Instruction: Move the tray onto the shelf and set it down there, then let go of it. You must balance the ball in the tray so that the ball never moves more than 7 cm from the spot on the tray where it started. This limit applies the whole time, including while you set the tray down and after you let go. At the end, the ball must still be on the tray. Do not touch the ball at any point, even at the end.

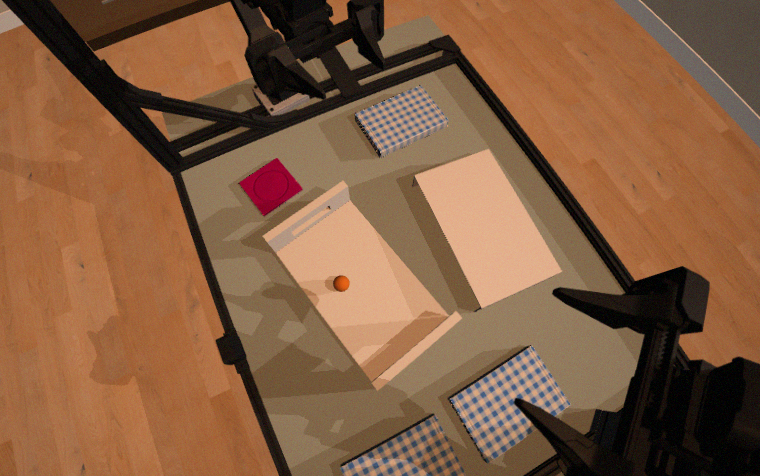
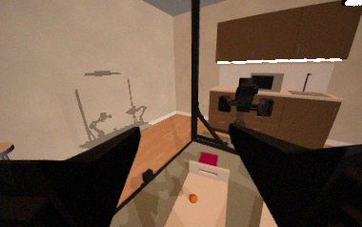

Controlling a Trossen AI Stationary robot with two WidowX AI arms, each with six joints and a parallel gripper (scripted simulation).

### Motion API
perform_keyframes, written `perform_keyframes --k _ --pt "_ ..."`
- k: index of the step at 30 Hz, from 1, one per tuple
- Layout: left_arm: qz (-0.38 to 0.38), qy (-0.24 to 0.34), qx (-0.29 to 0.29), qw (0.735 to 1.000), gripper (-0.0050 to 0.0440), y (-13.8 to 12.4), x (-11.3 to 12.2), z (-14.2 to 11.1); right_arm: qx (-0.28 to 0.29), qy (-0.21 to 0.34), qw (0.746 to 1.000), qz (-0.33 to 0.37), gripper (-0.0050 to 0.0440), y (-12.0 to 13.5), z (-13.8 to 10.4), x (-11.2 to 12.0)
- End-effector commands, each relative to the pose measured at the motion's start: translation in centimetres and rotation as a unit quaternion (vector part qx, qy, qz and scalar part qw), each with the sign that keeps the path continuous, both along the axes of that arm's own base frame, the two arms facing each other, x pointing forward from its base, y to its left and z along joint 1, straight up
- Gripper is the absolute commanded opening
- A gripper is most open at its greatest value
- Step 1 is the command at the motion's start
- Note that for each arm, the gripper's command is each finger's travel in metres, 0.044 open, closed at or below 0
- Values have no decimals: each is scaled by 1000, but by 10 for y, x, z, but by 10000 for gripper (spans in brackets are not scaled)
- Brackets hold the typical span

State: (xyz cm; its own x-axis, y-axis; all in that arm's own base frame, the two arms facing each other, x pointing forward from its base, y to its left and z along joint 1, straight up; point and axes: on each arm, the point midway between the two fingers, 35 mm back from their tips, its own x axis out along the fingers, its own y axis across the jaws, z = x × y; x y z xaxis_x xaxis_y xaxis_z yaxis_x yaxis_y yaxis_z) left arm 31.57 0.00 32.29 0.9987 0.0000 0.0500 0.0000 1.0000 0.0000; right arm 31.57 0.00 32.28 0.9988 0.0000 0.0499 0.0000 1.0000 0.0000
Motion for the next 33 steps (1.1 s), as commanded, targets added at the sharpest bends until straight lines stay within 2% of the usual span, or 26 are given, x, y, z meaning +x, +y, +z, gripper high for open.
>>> perform_keyframes --k 1,22,26,29,32,33 --pt "0 0 0 1000 400 0 0 0 0 0 1000 0 400 0 0 0" --pt "-2 8 -9 1000 400 -1 2 -2 10 8 1000 0 400 0 -2 3" --pt "-8 40 -48 998 400 -5 10 -12 49 39 998 1 400 0 -11 13" --pt "-13 85 -100 991 400 -11 20 -25 104 83 991 -3 400 0 -25 26" --pt "-11 148 -171 974 400 -20 31 -45 179 143 973 -16 400 1 -46 43" --pt "-11 148 -171 974 400 -20 31 -45 179 143 973 -16 400 1 -46 43"
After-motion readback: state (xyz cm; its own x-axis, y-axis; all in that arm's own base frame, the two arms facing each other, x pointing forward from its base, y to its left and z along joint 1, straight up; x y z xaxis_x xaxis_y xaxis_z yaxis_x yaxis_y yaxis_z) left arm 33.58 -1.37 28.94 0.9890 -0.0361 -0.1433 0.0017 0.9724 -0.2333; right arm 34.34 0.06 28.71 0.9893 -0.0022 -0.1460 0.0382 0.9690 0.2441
